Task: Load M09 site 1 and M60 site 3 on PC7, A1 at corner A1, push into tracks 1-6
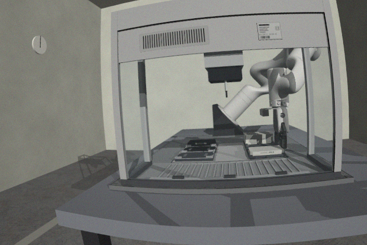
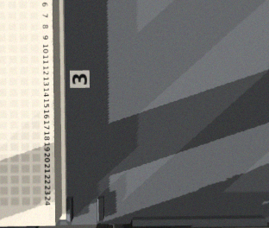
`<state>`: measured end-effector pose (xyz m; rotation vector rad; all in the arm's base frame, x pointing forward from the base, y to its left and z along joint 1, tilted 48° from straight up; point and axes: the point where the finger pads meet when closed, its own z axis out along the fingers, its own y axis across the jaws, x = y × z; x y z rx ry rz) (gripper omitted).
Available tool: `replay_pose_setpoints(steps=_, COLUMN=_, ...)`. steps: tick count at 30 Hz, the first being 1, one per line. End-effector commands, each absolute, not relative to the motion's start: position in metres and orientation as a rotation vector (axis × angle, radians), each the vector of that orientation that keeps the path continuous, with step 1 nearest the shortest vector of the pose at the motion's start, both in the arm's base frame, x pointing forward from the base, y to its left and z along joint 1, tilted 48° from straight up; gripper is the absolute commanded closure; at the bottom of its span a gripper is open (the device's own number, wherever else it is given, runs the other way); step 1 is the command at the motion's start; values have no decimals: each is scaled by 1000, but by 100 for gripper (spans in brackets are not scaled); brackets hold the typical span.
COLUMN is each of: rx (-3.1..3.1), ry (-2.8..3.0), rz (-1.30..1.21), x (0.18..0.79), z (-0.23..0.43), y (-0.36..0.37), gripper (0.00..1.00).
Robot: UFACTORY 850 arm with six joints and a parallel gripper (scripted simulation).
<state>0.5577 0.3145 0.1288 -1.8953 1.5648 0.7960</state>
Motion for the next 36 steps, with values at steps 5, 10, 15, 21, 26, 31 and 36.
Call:
replay_pose_setpoints(steps=5, rx=-1895, ry=1565, rz=793, x=559, z=127, y=312, gripper=0)
replay_pose_setpoints(steps=10, rx=-1895, ry=1565, rz=793, x=559, z=127, y=312, gripper=0)
replay_pose_setpoints(steps=15, rx=-1895, ry=1565, rz=793, x=559, z=127, y=312, gripper=0)
replay_pose_setpoints(steps=21, rx=-1895, ry=1565, rz=793, x=559, z=127, y=312, gripper=0)
replay_pose_setpoints(steps=26, rx=-1895, ry=1565, rz=793, x=559, z=127, y=312, gripper=0)
replay_pose_setpoints(steps=31, rx=-1895, ry=1565, rz=793, x=558, z=130, y=314, gripper=0)
replay_pose_setpoints(steps=36, rx=-1895, ry=1565, rz=793, x=558, z=132, y=317, gripper=0)
